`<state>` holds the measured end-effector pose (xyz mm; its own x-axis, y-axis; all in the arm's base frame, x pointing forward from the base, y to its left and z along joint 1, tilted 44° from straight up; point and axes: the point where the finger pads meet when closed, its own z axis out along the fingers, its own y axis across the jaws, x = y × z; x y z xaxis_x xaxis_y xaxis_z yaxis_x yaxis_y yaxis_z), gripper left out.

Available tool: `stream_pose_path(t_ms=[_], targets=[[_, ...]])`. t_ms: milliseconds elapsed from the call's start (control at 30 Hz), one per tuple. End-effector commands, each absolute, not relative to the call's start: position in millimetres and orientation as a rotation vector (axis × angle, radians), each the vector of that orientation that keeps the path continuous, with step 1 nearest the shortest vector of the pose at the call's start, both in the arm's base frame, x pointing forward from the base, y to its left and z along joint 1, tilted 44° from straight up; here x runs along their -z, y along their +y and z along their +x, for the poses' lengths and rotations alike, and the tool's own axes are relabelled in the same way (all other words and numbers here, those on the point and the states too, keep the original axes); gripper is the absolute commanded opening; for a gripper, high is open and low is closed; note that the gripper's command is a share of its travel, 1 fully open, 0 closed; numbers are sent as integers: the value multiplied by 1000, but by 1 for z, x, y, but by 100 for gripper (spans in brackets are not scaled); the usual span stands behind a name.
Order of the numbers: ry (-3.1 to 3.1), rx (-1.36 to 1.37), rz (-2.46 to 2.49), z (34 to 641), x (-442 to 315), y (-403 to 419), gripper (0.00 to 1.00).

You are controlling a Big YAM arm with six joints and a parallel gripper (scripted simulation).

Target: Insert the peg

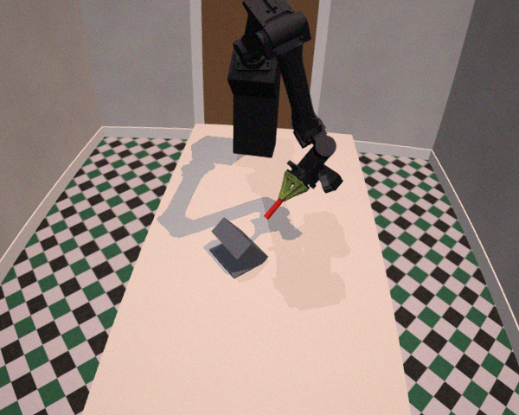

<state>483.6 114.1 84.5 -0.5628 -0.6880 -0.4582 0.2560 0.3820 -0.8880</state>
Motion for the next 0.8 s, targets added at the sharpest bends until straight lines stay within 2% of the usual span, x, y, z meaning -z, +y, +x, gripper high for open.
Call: stream_pose_path(t_ms=[0,767], targets=[[1736,1328,-391,478,-80,126,0],[1739,1347,-339,495,-85,101,0]])
